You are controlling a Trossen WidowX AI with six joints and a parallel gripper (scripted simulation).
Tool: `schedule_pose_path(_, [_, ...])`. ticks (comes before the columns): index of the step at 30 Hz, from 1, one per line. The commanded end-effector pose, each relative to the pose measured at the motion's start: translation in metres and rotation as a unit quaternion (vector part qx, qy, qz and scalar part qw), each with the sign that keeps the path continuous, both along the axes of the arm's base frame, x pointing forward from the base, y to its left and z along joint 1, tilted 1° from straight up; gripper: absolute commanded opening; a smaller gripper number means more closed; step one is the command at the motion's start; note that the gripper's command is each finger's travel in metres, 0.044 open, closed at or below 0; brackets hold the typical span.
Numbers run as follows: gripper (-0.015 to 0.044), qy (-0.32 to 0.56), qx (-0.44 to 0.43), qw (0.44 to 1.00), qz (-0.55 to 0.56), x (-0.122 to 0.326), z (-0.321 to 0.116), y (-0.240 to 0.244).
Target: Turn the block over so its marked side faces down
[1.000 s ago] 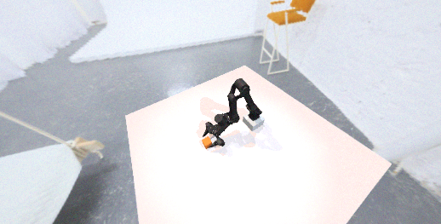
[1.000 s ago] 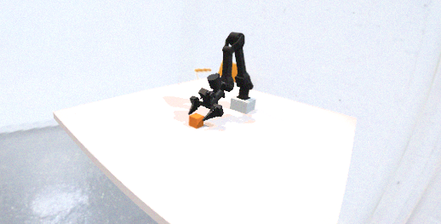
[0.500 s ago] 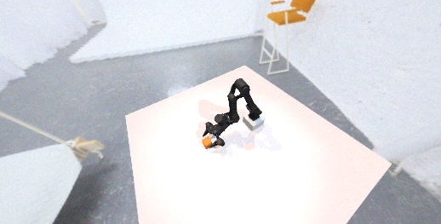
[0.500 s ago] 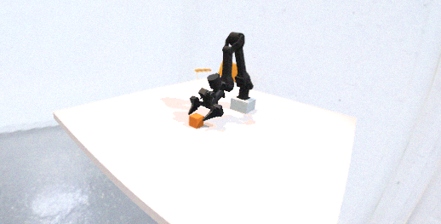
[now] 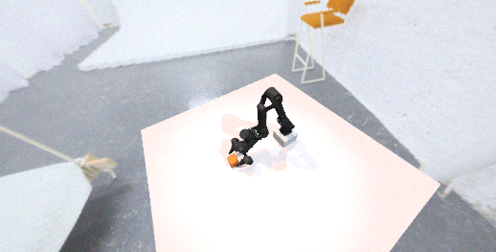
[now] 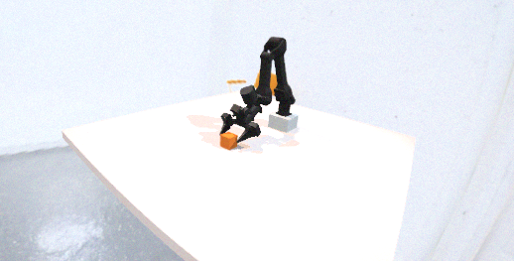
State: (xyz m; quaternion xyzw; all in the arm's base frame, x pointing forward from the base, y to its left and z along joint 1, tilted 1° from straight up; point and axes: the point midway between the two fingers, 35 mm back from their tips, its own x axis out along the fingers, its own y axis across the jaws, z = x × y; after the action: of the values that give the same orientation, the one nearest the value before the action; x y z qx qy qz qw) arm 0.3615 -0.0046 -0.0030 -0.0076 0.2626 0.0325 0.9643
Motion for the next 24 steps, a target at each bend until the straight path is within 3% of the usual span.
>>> schedule_pose_path(1, [0.0440, 0.046, -0.003, 0.999, 0.000, 0.012, 0.013, -0.001])
schedule_pose_path(13, [0.0440, 0.210, -0.016, 0.978, 0.002, -0.018, 0.071, -0.001])
schedule_pose_path(24, [0.0440, 0.216, -0.016, 0.976, 0.002, -0.021, 0.073, -0.001])
